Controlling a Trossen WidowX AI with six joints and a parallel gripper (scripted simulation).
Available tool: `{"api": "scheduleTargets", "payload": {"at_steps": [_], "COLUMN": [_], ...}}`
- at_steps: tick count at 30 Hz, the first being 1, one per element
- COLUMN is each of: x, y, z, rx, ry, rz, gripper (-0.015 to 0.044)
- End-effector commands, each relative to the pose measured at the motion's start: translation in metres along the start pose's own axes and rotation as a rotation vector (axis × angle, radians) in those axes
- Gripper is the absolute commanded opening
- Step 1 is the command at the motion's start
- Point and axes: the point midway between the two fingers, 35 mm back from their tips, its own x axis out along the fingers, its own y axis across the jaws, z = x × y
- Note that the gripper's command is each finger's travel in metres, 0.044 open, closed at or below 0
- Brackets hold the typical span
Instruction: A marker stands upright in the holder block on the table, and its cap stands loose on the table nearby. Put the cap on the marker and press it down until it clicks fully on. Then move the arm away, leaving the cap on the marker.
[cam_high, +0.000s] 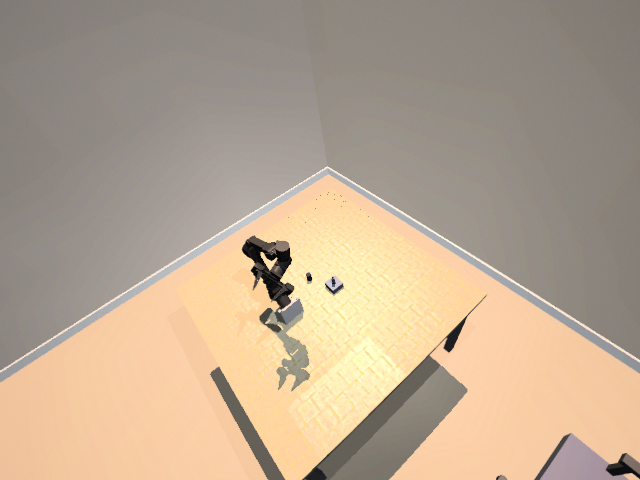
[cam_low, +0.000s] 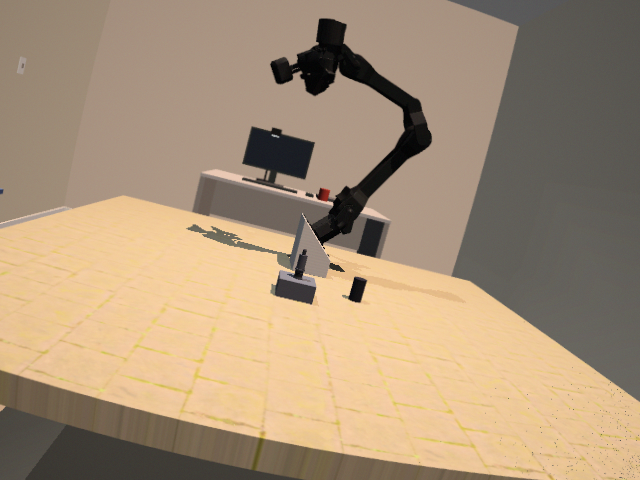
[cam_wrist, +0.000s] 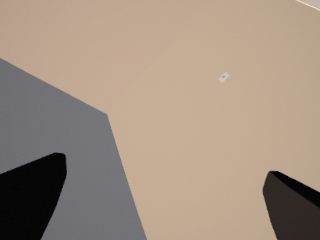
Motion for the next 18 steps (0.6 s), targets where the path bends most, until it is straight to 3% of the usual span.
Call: {"api": "scheduleTargets", "payload": {"at_steps": [1, 6, 13, 18], "x": [-0.001, -0.044, -0.126, -0.167], "y": [-0.002, -0.047, -0.114, -0.141], "z": [-0.001, -0.012, -0.003, 0.014], "rx": [-0.021, -0.565, -1.434, -1.826], "ry": [0.006, 0.196, 0.631, 0.893], "rz": [-0.008, -0.176, -0.297, -0.279], "gripper": [0.0374, 0.0251, 0.0251, 0.0251]}}
